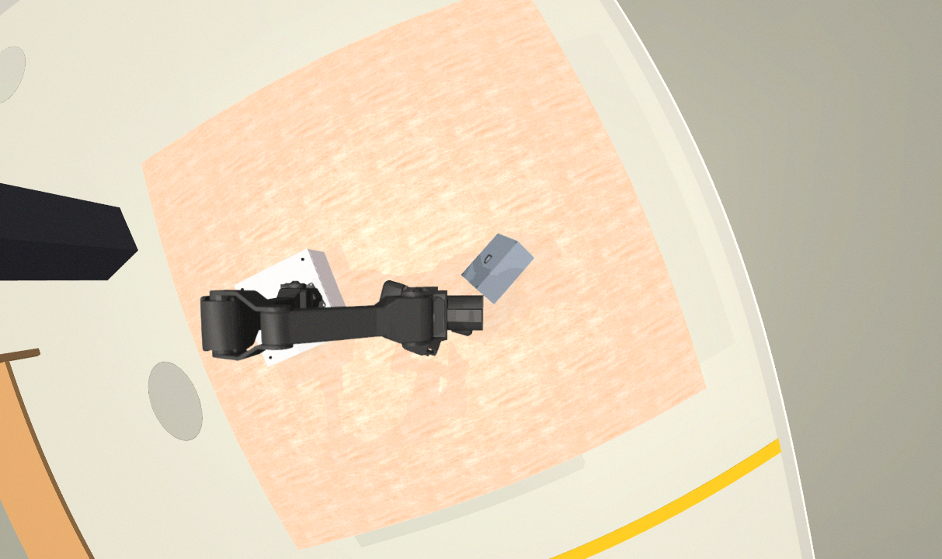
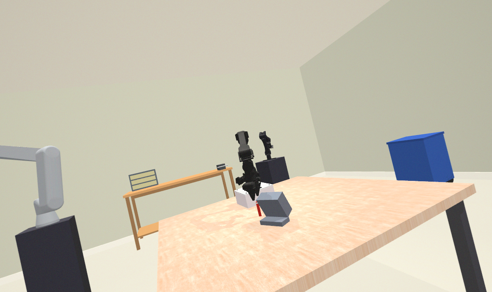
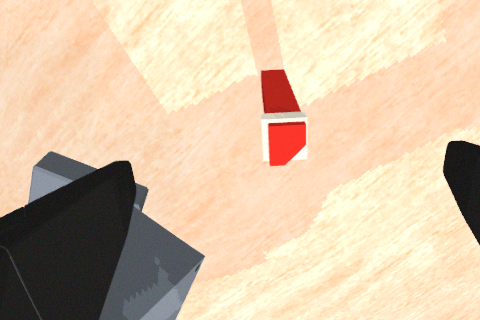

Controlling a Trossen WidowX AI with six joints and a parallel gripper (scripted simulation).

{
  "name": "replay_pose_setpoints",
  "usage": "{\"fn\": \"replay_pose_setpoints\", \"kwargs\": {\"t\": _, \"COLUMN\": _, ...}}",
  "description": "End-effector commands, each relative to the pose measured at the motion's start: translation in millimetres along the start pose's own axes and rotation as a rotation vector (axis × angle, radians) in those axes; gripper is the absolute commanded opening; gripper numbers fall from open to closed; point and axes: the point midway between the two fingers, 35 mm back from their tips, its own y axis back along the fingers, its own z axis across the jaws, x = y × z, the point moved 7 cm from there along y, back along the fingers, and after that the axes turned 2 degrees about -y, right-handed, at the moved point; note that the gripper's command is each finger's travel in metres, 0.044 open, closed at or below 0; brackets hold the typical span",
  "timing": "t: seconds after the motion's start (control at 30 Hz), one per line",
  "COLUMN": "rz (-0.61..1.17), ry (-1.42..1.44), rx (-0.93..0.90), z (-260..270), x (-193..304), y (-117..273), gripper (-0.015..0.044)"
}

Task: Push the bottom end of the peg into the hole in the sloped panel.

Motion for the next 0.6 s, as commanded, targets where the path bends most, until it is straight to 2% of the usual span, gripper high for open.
{"fn": "replay_pose_setpoints", "kwargs": {"t": 0.0, "rz": 0.009, "ry": -0.005, "rx": 0.003, "z": 0.3, "x": 1.7, "y": -2.0, "gripper": 0.0440}}
{"fn": "replay_pose_setpoints", "kwargs": {"t": 0.57, "rz": 0.009, "ry": -0.005, "rx": 0.003, "z": 1.7, "x": 2.2, "y": -29.8, "gripper": 0.0440}}
